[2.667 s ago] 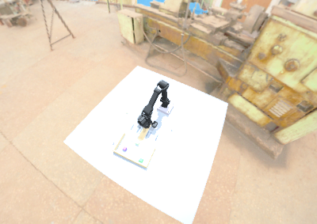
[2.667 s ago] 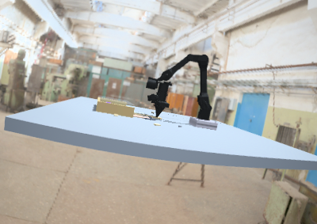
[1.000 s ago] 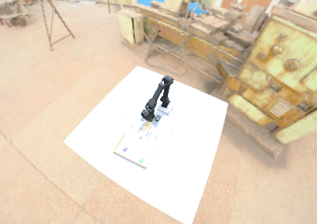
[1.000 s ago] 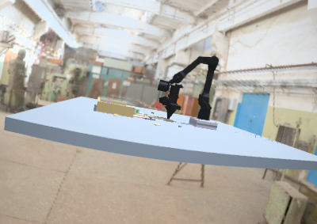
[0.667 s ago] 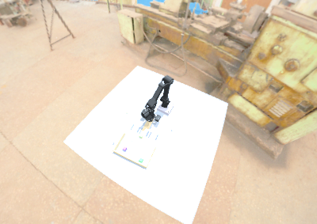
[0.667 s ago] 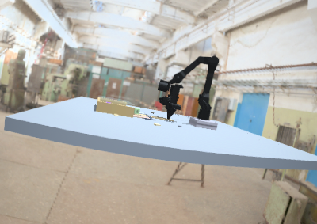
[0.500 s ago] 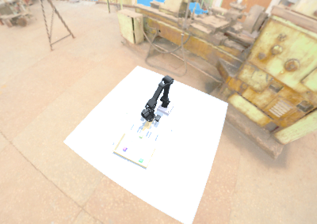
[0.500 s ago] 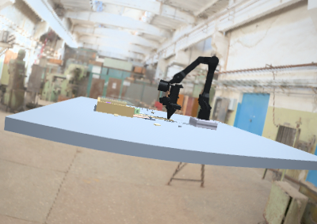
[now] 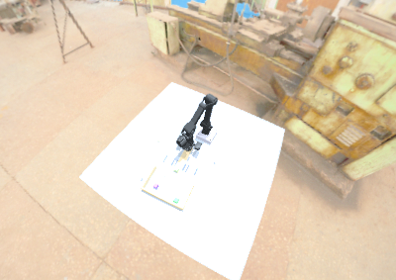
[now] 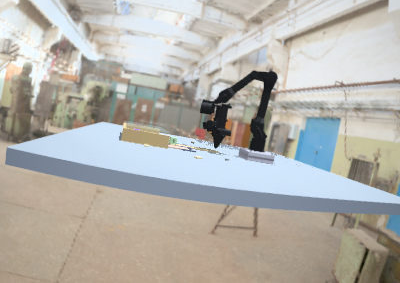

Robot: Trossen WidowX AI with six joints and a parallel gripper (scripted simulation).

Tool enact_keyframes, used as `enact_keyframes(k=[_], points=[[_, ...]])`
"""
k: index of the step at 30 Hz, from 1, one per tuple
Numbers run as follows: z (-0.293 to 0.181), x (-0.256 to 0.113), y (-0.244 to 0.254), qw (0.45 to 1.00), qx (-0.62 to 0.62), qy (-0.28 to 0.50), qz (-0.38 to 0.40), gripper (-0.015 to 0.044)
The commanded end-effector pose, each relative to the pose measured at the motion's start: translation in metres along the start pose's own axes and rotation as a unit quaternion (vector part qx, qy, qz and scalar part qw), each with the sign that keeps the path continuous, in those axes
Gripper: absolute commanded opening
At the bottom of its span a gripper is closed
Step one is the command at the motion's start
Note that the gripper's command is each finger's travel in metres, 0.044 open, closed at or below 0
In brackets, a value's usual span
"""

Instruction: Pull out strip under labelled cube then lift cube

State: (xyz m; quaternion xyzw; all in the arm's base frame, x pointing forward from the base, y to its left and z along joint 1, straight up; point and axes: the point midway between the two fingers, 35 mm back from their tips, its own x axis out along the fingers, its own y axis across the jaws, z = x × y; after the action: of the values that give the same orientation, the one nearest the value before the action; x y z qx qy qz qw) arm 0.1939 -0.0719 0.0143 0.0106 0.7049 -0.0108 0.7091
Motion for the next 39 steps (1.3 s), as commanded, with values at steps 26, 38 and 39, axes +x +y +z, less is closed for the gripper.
enact_keyframes(k=[26,38,39], points=[[0.087,-0.032,0.001,1.000,-0.003,-0.015,-0.004,0.0440],[0.129,-0.037,0.001,1.000,-0.003,-0.017,-0.004,0.0440],[0.132,-0.038,0.001,1.000,-0.003,-0.017,-0.004,0.0440]])
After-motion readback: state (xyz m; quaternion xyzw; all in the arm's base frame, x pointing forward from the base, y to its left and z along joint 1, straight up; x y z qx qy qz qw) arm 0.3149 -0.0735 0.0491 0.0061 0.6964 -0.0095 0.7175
